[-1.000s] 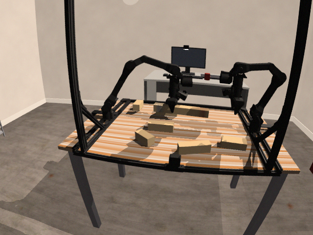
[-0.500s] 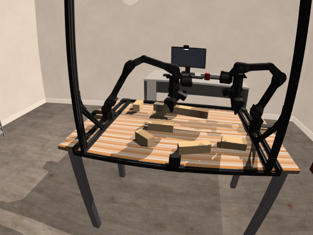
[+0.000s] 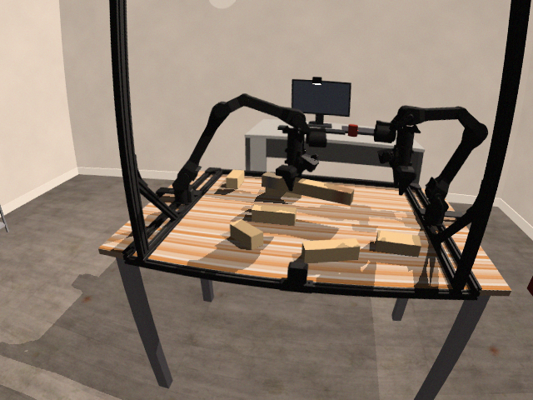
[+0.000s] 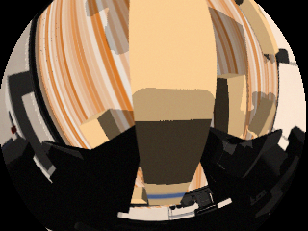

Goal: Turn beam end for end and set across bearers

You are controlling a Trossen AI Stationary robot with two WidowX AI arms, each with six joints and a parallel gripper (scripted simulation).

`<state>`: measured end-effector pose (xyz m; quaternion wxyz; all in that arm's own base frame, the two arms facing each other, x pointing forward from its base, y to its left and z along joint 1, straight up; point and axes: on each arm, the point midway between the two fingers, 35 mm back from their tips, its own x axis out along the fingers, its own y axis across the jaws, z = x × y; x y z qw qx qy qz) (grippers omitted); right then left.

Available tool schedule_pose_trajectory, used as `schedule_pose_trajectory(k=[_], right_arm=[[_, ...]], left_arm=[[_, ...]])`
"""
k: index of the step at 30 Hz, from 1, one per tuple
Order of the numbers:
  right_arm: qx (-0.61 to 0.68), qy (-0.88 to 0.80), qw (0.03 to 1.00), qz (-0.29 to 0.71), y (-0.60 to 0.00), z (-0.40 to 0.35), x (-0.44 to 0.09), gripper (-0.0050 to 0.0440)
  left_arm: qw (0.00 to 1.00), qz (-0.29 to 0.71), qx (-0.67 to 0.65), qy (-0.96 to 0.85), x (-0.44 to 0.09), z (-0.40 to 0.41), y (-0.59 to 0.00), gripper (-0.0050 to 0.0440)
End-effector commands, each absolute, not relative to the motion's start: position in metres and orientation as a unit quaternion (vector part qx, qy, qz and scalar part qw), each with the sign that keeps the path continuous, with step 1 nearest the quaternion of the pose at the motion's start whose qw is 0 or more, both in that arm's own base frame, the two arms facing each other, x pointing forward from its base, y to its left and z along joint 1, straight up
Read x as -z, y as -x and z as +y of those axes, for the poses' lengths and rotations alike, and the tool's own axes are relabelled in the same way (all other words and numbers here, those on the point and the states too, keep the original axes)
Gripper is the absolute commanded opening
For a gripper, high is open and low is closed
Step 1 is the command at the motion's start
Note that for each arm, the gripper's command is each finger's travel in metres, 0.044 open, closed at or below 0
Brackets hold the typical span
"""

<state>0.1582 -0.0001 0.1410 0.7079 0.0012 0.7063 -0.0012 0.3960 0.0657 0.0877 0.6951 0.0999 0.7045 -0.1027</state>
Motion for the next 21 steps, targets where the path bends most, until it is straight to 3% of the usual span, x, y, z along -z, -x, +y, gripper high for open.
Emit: schedule_pose_trajectory(k=[1,21], right_arm=[[0.002,-0.002,0.707,0.707,-0.1575,0.0,-0.1409,0.044],[0.002,-0.002,0.707,0.707,-0.1575,0.0,-0.1409,0.044]], left_arm=[[0.697,0.697,0.118,-0.118,-0.0919,0.0669,-0.3957,0.0],[0.683,0.683,0.185,-0.185,-0.0919,0.0704,-0.392,0.0]])
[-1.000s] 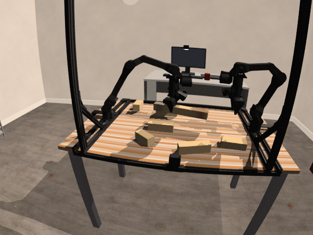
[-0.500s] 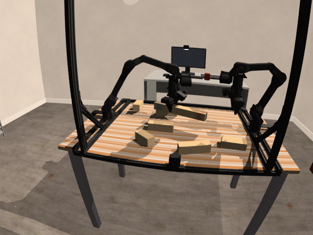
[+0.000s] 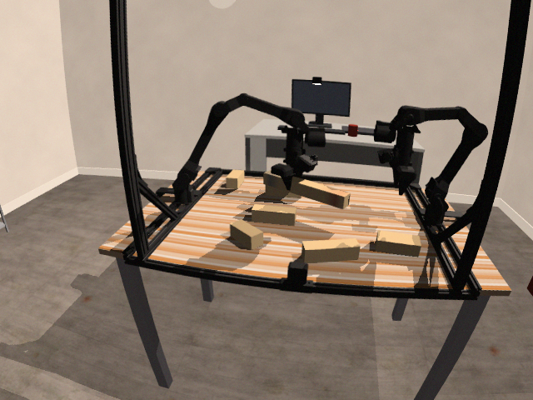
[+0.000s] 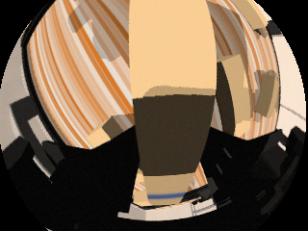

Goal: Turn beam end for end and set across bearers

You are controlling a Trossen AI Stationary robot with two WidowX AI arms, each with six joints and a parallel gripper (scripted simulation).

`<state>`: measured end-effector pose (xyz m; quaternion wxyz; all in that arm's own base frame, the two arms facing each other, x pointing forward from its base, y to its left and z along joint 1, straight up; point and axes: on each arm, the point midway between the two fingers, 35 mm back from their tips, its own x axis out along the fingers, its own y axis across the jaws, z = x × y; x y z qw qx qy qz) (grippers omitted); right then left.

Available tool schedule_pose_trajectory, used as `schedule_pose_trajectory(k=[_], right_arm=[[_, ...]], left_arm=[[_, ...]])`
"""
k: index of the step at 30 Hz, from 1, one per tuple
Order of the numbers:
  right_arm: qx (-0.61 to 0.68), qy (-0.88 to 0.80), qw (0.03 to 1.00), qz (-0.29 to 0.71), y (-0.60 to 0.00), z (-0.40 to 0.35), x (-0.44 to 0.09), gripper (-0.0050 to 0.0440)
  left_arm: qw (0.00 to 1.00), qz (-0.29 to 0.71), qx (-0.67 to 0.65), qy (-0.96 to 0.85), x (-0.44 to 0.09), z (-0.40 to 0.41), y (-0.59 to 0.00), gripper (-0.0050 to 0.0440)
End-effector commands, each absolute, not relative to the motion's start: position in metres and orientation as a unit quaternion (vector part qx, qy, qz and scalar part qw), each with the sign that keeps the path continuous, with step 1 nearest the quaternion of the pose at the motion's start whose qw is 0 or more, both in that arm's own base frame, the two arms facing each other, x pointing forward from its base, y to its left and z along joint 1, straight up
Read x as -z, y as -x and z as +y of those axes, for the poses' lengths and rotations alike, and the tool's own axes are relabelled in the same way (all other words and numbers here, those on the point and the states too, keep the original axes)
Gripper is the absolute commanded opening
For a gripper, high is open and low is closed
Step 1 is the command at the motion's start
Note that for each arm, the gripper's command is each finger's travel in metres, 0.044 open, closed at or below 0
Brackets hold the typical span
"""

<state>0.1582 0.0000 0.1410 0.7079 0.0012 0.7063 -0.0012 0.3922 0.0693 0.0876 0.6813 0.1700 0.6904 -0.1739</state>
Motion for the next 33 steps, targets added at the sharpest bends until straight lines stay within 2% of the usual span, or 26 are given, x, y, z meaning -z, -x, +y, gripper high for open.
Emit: schedule_pose_trajectory(k=[1,33], right_arm=[[0.002,-0.002,0.707,0.707,-0.1575,0.0,-0.1409,0.044],[0.002,-0.002,0.707,0.707,-0.1575,0.0,-0.1409,0.044]], left_arm=[[0.681,0.681,0.189,-0.189,-0.0919,0.0706,-0.3918,0.0],[0.644,0.644,0.292,-0.292,-0.0919,0.0763,-0.386,0.0]])
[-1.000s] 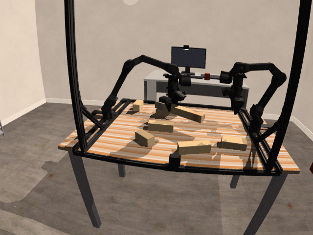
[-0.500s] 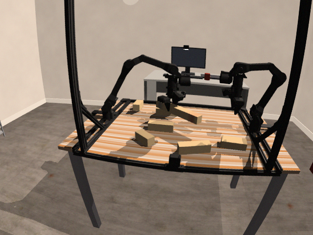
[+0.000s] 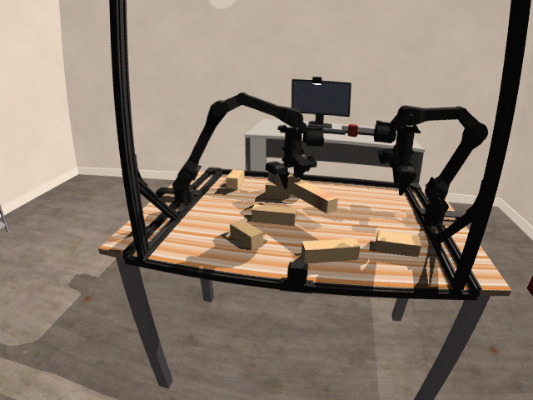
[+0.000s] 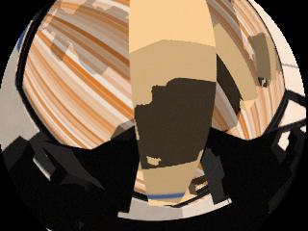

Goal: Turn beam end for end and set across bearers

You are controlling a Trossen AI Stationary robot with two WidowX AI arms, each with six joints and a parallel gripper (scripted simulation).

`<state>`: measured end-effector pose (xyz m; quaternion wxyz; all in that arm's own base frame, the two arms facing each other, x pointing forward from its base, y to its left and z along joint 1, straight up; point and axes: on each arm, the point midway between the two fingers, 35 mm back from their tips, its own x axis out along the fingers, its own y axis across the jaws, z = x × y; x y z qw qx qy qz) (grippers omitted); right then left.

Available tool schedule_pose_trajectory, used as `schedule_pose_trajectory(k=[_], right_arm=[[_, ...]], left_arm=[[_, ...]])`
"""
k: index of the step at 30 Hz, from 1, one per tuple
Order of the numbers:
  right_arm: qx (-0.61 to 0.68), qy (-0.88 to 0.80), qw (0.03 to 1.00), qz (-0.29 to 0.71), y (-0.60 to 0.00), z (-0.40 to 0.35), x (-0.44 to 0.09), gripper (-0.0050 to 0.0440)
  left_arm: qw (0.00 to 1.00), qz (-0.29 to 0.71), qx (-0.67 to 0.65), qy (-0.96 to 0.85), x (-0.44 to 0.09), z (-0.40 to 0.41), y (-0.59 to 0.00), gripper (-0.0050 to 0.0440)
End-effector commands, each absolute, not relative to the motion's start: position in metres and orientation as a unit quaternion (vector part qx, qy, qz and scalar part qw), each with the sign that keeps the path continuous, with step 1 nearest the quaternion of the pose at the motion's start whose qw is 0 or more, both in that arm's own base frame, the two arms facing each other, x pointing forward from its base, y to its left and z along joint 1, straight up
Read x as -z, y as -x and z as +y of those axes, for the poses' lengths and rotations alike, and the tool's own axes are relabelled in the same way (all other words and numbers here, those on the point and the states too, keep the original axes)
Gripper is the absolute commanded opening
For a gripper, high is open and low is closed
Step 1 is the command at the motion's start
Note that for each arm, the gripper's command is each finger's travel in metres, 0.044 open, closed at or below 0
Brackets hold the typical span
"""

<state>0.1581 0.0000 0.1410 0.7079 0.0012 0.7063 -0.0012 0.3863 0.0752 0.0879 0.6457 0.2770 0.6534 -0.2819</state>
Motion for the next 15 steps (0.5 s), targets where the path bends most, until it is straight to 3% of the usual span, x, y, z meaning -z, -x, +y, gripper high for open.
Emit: schedule_pose_trajectory(k=[1,15], right_arm=[[0.002,-0.002,0.707,0.707,-0.1575,0.0,-0.1409,0.044],[0.002,-0.002,0.707,0.707,-0.1575,0.0,-0.1409,0.044]], left_arm=[[0.642,0.642,0.295,-0.295,-0.0919,0.0765,-0.3857,0.0],[0.621,0.621,0.338,-0.338,-0.0919,0.0789,-0.3832,0.0]])
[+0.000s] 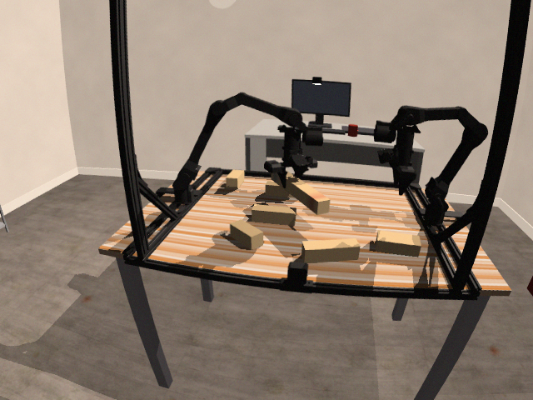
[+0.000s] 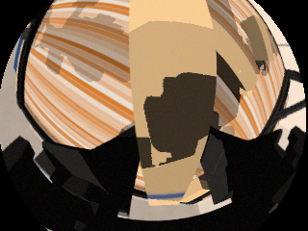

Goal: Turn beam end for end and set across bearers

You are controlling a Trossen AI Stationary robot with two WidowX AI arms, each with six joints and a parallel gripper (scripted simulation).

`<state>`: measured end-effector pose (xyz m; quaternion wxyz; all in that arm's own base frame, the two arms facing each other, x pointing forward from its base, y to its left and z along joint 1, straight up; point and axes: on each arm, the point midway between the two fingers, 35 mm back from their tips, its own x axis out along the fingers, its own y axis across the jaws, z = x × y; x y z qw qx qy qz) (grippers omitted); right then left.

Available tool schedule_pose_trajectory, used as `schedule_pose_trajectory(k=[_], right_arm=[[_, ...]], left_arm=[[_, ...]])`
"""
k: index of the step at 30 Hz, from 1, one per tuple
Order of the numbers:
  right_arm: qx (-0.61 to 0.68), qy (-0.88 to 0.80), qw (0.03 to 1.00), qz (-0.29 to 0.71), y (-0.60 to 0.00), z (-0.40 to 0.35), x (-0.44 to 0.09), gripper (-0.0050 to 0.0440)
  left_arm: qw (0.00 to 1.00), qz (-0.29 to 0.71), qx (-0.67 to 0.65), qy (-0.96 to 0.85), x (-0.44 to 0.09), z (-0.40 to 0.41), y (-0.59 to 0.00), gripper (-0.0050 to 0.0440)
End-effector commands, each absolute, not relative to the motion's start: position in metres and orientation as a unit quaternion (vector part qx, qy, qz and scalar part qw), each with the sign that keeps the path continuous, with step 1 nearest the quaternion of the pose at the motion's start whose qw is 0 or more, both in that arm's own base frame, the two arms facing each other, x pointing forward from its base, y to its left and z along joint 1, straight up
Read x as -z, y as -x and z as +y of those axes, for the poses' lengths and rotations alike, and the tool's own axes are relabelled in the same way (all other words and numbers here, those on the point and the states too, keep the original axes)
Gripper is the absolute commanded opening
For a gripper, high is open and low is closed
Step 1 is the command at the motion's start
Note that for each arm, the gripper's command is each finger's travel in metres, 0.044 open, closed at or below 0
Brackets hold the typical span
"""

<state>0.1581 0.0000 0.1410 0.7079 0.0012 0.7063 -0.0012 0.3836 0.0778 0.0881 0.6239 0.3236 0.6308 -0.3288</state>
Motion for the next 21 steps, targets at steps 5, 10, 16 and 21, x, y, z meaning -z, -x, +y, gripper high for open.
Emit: schedule_pose_trajectory(k=[5,10,16,21], right_arm=[[0.002,-0.002,0.707,0.707,-0.1575,0.0,-0.1409,0.044],[0.002,-0.002,0.707,0.707,-0.1575,0.0,-0.1409,0.044],[0.002,-0.002,0.707,0.707,-0.1575,0.0,-0.1409,0.044],[0.002,-0.002,0.707,0.707,-0.1575,0.0,-0.1409,0.044]], left_arm=[[0.611,0.611,0.355,-0.355,-0.0919,0.0799,-0.3822,0.0],[0.605,0.605,0.366,-0.366,-0.0919,0.0805,-0.3815,0.0],[0.593,0.593,0.386,-0.386,-0.0919,0.0818,-0.3802,0.0],[0.582,0.582,0.402,-0.402,-0.0919,0.0832,-0.3788,0.0]])
